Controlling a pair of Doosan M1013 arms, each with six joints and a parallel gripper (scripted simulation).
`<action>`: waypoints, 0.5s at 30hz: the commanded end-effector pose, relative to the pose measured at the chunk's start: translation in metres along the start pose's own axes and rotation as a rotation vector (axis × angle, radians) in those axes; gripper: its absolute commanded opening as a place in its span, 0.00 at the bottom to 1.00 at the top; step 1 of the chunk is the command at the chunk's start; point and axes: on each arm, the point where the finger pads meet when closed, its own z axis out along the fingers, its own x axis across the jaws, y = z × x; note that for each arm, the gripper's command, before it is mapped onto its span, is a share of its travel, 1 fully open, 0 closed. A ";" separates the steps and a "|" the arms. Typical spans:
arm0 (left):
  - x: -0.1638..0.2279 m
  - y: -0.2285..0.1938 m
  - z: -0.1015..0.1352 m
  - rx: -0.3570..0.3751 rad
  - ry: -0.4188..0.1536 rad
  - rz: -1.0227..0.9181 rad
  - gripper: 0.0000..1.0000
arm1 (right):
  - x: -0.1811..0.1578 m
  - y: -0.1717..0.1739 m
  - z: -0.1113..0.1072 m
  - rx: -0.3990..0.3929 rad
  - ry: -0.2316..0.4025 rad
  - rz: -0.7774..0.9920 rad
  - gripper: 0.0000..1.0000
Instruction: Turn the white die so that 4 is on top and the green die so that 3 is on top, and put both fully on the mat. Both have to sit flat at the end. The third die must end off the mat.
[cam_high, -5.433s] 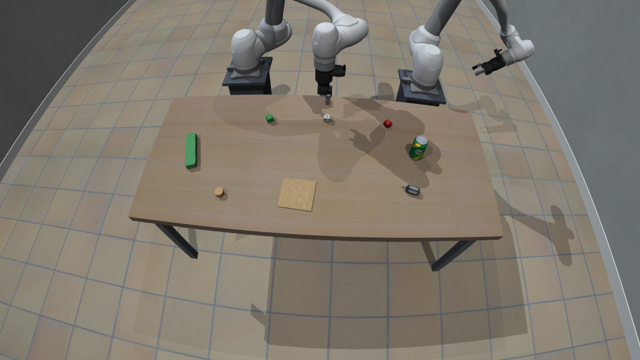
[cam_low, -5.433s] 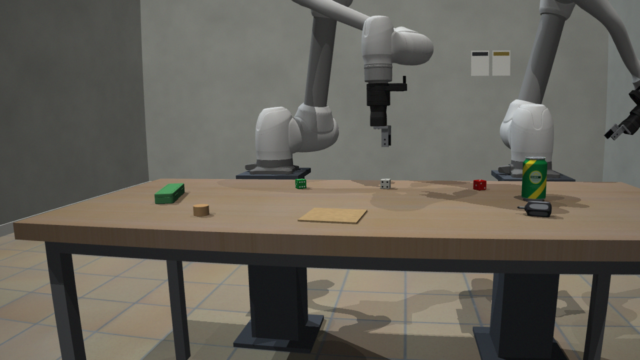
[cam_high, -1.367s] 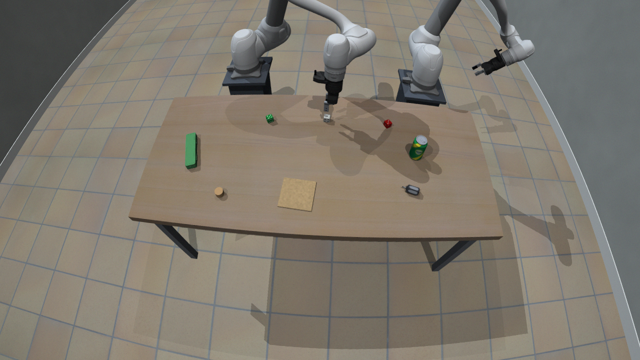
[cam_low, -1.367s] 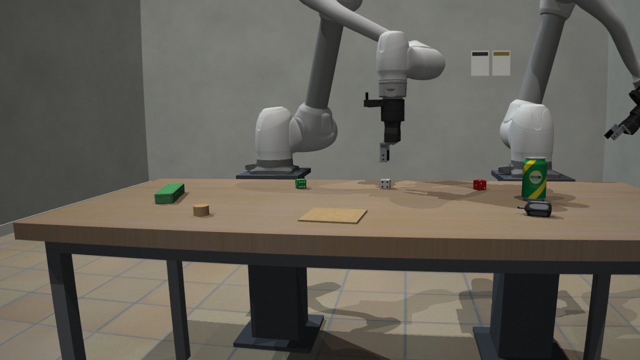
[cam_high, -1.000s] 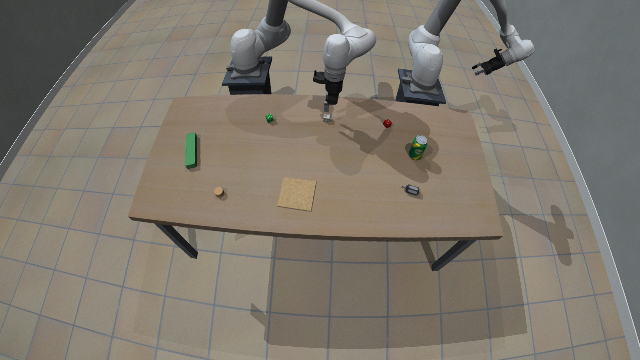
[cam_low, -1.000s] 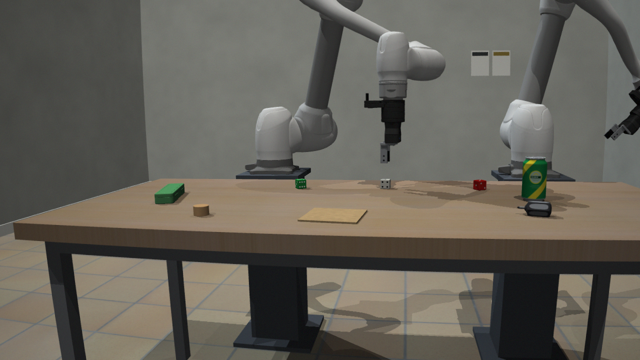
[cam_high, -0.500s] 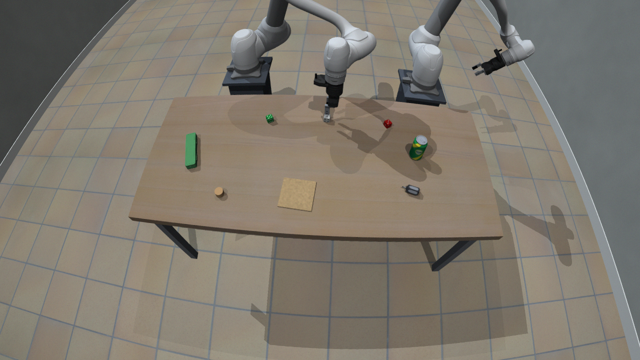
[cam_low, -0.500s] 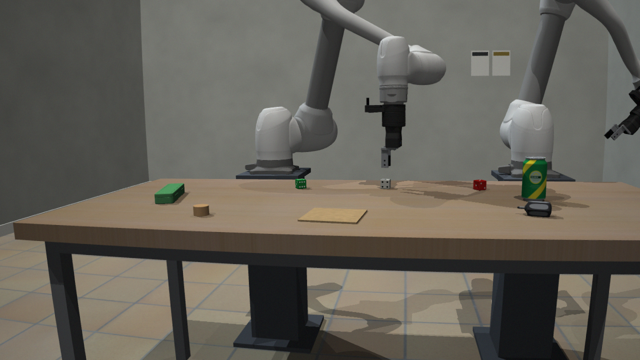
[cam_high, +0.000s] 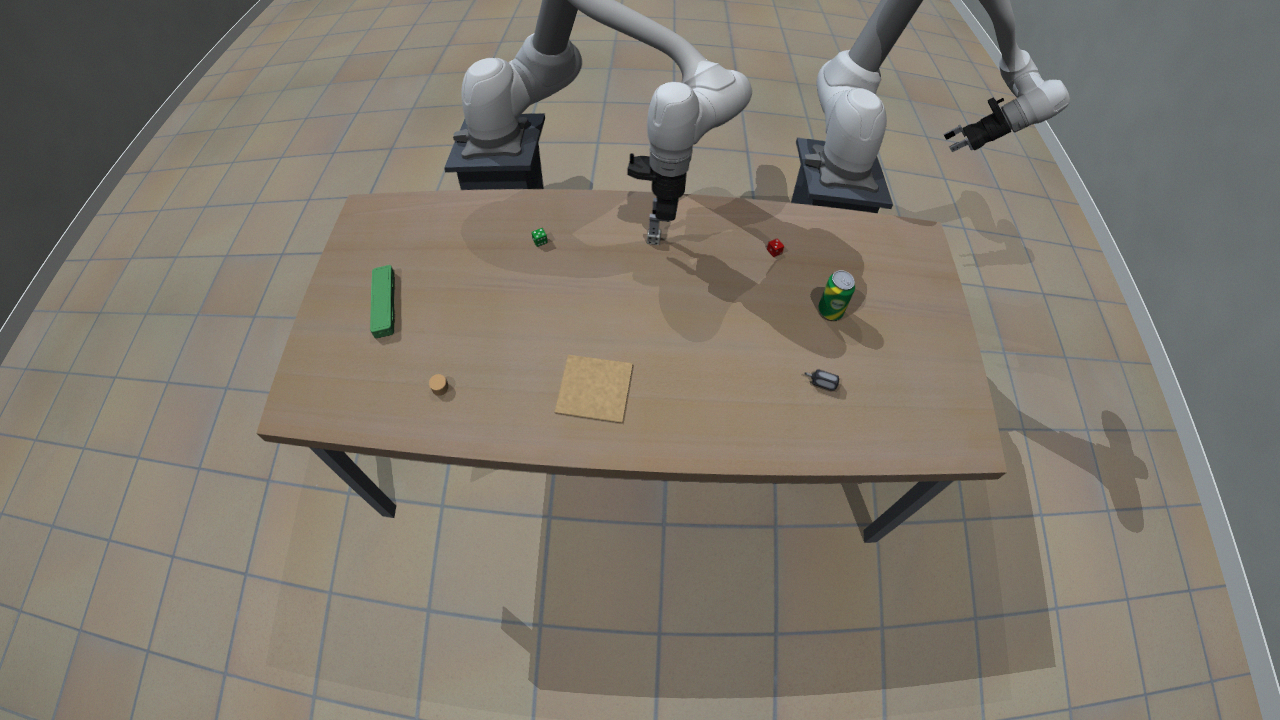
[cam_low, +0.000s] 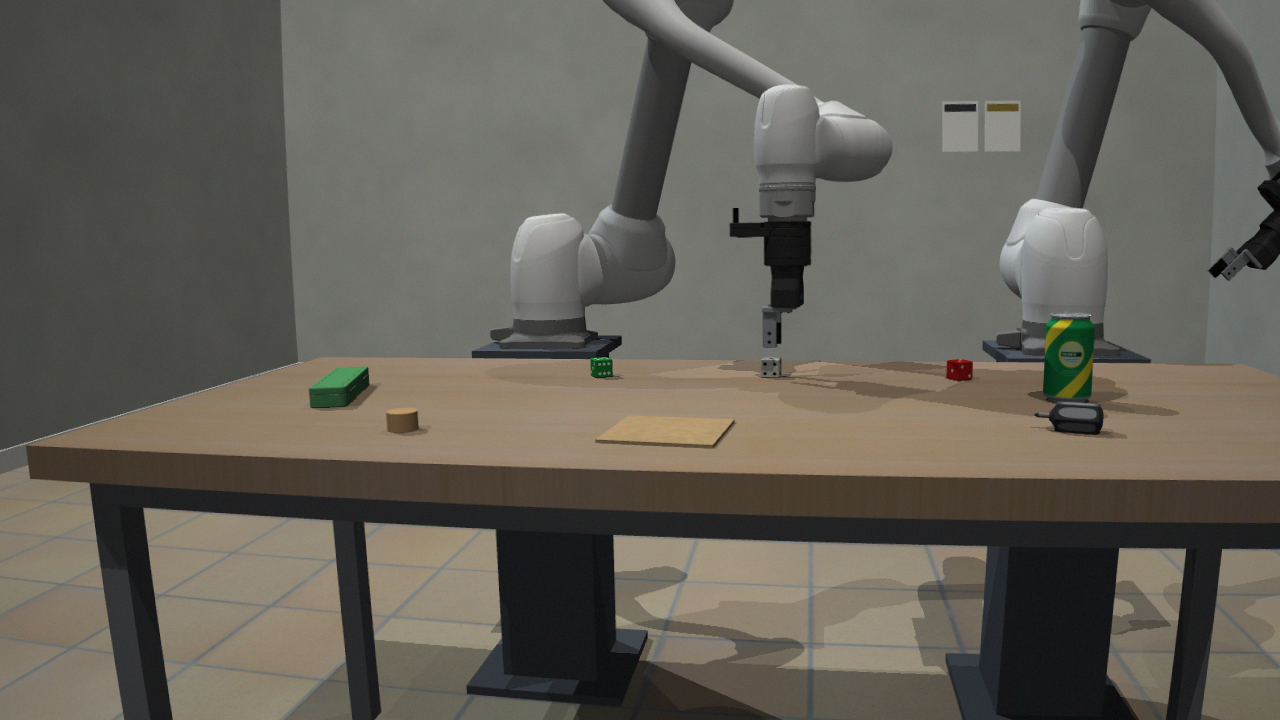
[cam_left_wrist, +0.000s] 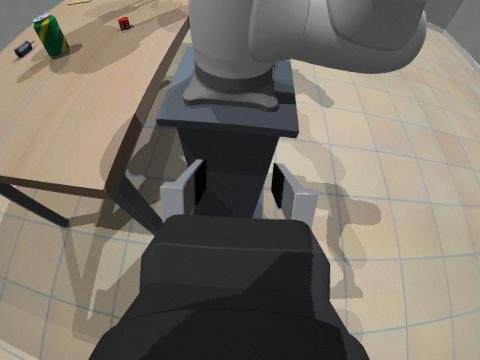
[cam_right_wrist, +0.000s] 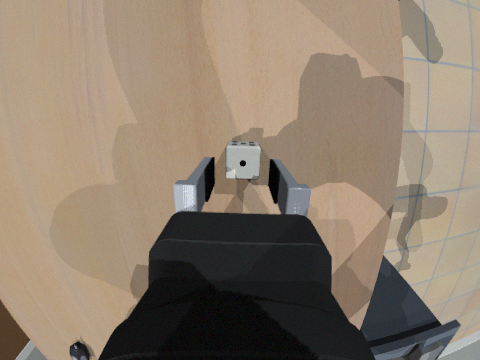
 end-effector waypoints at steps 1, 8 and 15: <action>0.004 -0.003 0.002 0.003 0.007 -0.007 1.00 | 0.001 -0.002 0.007 0.000 0.003 -0.003 0.87; 0.004 -0.003 0.002 0.003 0.007 -0.007 1.00 | 0.001 -0.002 0.011 0.000 0.003 -0.003 0.87; 0.004 -0.003 0.002 0.003 0.007 -0.007 1.00 | 0.001 -0.002 0.013 0.000 0.003 -0.003 0.87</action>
